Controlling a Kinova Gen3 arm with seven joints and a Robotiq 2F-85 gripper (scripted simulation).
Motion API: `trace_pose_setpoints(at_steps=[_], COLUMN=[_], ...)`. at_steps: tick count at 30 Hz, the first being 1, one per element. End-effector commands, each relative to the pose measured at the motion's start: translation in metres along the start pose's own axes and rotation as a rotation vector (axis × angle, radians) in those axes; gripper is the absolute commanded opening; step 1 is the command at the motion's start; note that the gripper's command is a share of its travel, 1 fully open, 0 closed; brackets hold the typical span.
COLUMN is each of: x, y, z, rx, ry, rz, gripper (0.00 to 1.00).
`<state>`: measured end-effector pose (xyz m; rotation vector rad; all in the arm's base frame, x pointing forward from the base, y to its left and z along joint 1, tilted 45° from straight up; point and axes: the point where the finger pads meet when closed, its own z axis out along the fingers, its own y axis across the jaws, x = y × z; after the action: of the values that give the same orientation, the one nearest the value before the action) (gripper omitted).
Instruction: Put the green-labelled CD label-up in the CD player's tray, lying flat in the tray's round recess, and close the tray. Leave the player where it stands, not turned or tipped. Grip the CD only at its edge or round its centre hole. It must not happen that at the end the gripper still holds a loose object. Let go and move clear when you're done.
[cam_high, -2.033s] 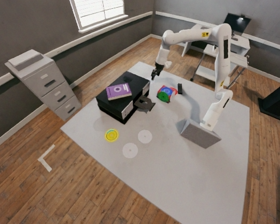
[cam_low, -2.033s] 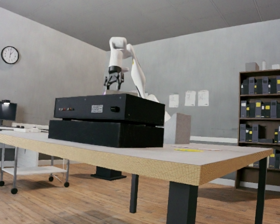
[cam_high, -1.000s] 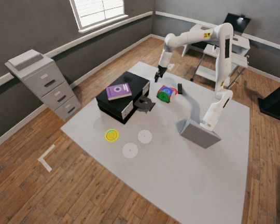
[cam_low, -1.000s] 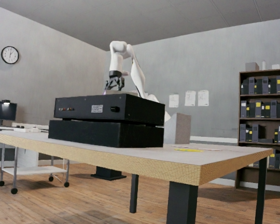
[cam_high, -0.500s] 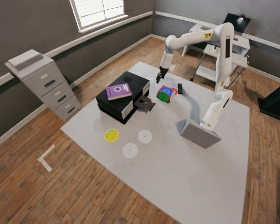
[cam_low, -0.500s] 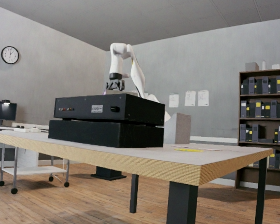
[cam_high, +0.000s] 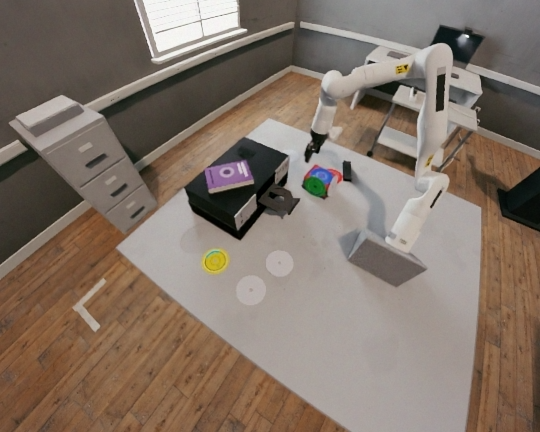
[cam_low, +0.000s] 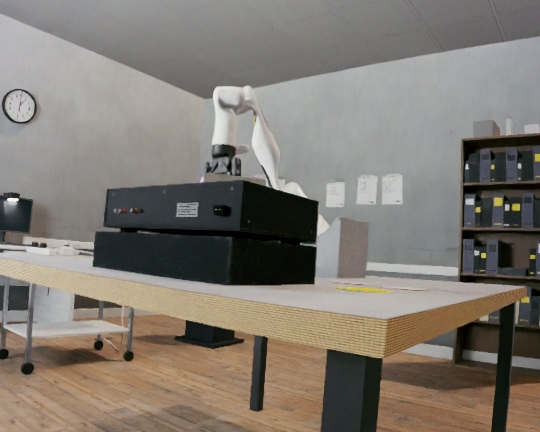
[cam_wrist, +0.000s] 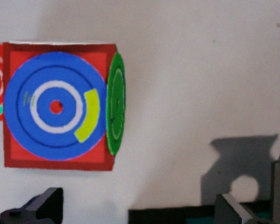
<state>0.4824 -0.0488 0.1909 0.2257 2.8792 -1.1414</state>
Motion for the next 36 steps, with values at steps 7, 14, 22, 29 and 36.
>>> trace_pose_setpoints(at_steps=[7,14,22,29,36], x=[0.008,0.015,0.022,0.025,0.031], y=[-0.005,-0.01,-0.015,-0.017,-0.02], z=[0.004,0.008,0.012,0.014,0.017], rx=[0.005,0.012,0.017,0.02,0.024], ry=[0.007,0.016,0.024,0.028,0.034], rz=[-0.002,-0.003,-0.005,-0.005,-0.006], gripper=[1.0,1.0,1.0,1.0,1.0])
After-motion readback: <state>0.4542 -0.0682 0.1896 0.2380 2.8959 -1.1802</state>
